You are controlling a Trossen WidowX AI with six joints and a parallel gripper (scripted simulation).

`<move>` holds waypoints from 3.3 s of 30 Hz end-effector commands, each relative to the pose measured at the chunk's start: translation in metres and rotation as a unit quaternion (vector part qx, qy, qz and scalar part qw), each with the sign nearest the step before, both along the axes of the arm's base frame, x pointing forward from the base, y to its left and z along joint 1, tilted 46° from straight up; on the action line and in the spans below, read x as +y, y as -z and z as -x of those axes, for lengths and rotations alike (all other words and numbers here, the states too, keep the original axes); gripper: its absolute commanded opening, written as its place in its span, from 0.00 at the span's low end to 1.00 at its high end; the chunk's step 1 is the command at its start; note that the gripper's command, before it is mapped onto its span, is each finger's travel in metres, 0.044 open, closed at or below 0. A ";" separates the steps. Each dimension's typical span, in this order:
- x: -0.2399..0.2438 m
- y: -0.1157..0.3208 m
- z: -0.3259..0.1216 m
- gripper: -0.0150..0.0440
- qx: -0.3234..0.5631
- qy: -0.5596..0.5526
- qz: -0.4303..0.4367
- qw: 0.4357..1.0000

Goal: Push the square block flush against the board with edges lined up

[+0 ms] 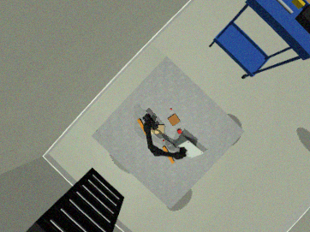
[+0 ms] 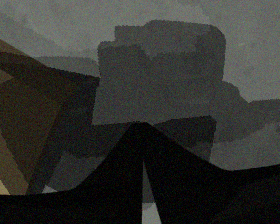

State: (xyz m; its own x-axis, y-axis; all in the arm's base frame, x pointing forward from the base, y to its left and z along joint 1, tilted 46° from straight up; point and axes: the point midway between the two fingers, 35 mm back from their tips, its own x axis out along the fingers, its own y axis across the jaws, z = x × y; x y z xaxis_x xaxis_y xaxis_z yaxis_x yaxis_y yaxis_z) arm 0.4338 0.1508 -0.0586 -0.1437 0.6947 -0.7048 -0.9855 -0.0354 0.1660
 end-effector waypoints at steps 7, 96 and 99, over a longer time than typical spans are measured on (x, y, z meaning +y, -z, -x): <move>0.012 -0.013 -0.002 0.25 0.000 0.001 -0.002 1.000; -0.043 -0.060 0.044 0.25 0.246 0.254 0.046 0.934; -0.043 -0.062 0.053 0.25 0.280 0.288 0.053 0.914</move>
State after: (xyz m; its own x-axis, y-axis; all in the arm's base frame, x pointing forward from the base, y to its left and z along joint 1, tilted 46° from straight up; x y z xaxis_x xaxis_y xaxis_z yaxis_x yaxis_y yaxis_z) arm 0.3887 0.1078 0.0002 -0.1360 0.7024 -0.6987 -0.6611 0.4609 0.5920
